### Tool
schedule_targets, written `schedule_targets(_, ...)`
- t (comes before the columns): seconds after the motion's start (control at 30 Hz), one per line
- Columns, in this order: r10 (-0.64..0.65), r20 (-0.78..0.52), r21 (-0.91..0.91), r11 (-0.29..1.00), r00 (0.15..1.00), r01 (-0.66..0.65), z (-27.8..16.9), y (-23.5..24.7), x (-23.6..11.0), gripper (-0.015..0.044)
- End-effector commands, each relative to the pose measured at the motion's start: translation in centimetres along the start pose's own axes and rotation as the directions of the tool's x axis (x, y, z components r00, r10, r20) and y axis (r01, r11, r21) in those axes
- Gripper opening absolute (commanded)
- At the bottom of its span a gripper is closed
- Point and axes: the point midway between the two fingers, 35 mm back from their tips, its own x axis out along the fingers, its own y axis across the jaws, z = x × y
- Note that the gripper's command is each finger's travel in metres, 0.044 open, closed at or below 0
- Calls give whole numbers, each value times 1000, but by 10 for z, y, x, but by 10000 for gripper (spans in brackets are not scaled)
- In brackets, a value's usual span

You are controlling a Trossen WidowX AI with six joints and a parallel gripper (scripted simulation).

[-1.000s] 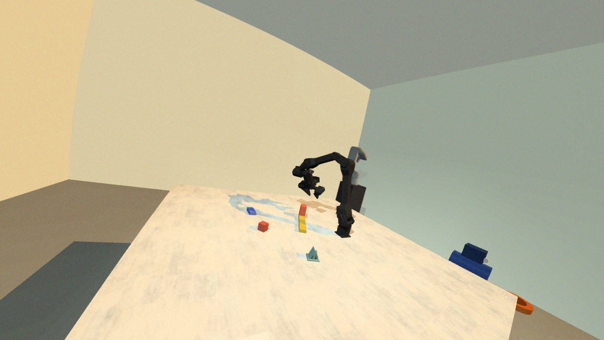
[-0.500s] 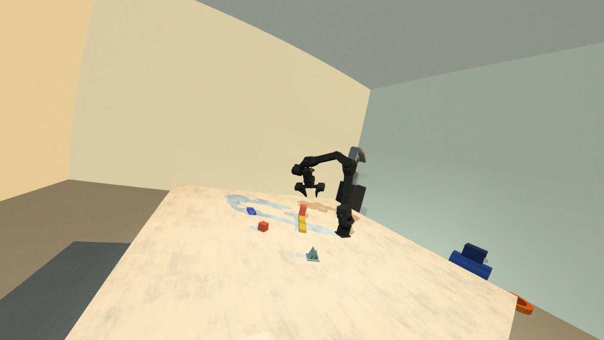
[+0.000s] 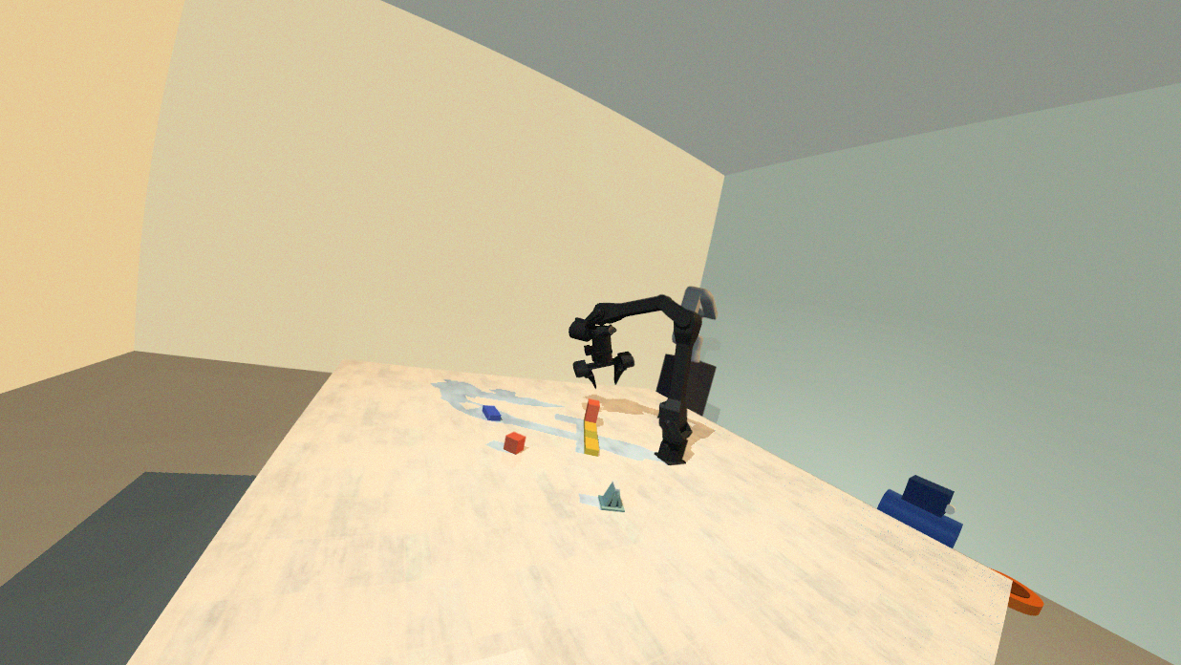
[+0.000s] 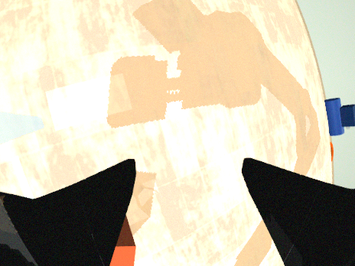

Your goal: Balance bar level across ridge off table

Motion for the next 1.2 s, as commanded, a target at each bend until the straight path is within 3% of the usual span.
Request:
schedule_targets(0.0, 22, -6, -108, 994, 1000, -23, -5, 2, -5, 315)
schedule_targets(0.53, 107, -45, -596, 795, 993, -113, -28, 15, -22, 315)
schedule_targets(1.17, 200, -101, -950, 272, 975, -154, -57, 26, -43, 315)
